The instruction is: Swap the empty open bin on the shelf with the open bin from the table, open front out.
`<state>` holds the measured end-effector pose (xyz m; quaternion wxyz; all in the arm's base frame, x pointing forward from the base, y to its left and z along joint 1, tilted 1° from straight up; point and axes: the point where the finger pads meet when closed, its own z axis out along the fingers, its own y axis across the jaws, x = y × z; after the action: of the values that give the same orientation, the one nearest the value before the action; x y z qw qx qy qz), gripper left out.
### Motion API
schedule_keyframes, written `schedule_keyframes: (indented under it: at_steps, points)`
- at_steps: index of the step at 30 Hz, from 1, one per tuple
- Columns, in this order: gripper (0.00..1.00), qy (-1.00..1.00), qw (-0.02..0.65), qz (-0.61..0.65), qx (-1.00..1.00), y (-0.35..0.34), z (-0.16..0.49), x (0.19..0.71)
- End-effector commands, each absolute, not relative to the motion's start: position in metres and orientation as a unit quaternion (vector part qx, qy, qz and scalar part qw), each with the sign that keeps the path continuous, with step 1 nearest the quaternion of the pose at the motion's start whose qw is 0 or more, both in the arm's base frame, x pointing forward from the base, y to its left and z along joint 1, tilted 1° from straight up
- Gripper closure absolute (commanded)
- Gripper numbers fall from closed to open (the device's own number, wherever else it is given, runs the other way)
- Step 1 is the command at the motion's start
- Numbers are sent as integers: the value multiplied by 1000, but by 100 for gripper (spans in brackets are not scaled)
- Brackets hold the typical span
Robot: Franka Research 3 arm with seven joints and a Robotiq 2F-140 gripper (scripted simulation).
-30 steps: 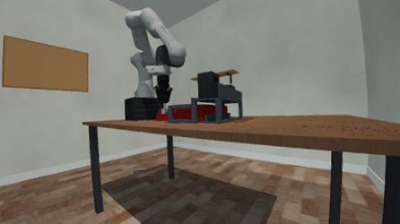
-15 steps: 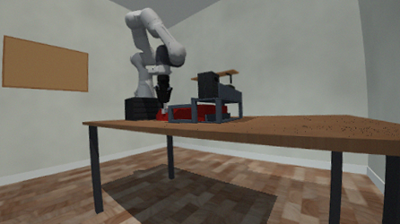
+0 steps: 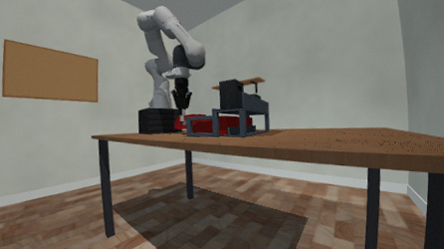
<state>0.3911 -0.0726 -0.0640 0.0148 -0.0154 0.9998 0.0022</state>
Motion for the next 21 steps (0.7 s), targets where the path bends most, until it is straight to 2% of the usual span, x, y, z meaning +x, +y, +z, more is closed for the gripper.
schedule_keyframes:
  at_steps: [1, 21]
  points:
    - [100, 1000, 9, -1, -27, -75, -57, 387]
    - [100, 1000, 9, -1, -27, -75, -12, 386]
